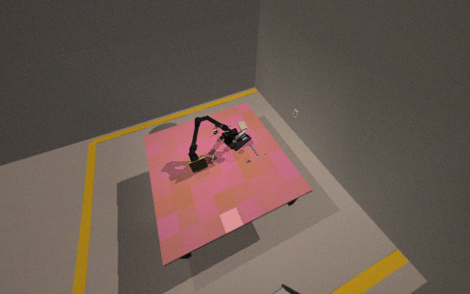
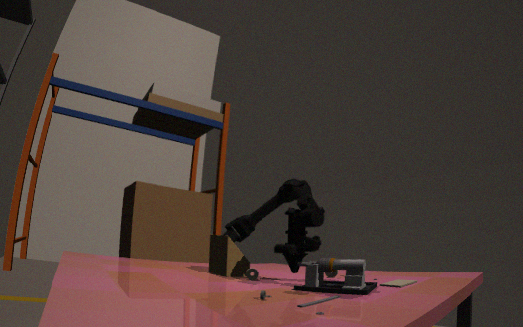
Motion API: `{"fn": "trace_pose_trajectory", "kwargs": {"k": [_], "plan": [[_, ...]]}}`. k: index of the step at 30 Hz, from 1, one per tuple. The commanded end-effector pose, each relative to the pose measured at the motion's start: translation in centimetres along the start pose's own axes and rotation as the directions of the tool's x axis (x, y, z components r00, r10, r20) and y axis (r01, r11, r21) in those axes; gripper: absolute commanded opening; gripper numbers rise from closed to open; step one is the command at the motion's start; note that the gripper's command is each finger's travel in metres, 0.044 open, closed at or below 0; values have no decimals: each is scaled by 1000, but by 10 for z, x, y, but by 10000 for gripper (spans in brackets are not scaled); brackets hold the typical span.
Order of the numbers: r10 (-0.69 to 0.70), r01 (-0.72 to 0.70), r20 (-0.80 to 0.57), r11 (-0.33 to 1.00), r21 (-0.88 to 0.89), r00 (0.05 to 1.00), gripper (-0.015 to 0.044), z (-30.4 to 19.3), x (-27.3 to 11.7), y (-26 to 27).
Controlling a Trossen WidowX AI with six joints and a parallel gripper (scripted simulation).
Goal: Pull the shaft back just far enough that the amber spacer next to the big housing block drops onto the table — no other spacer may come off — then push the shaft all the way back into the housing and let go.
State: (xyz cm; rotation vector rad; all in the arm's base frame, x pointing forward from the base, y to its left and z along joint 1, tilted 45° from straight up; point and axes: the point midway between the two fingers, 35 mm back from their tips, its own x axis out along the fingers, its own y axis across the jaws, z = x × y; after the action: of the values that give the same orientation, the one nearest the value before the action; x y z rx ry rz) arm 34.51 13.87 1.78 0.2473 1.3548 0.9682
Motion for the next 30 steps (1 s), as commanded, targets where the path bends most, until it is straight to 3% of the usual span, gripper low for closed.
{"fn": "trace_pose_trajectory", "kwargs": {"k": [1, 30], "plan": [[-3, 3, -2, 1000, -1, 1000, 0, -1, 0, -1], [-3, 3, -2, 1000, -1, 1000, 0, -4, 0, -1]]}}
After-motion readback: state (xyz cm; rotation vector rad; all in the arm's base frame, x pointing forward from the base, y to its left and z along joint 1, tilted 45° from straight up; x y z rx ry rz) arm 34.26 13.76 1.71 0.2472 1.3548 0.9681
